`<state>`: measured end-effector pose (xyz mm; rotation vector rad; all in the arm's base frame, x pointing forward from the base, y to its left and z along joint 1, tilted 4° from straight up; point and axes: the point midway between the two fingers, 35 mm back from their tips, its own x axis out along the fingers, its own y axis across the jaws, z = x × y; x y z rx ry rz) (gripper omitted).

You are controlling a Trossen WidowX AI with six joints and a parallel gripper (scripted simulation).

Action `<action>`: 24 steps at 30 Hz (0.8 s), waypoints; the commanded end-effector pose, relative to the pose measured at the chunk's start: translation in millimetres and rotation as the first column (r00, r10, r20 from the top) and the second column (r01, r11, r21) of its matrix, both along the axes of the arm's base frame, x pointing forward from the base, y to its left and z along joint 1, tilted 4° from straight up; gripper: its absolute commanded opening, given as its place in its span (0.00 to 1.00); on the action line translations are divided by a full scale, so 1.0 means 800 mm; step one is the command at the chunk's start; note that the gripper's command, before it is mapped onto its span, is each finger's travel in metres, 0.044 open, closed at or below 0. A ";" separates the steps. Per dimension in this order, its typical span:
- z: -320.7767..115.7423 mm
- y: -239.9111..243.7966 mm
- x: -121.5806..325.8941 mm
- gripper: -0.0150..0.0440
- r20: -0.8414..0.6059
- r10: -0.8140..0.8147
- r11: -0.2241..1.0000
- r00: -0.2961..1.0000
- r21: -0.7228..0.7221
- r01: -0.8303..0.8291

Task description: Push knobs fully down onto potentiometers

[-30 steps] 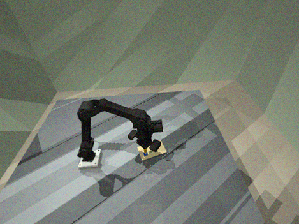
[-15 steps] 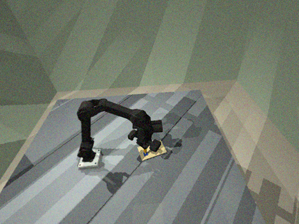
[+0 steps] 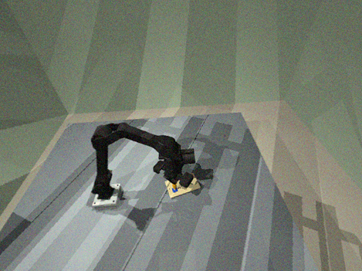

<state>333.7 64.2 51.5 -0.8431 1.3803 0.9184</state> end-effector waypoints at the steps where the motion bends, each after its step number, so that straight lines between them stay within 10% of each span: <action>1: -0.015 0.002 0.000 0.25 -0.009 -0.001 1.000 1.000 0.002 0.001; 24: -0.022 0.002 0.000 0.25 -0.009 -0.001 1.000 1.000 0.002 0.001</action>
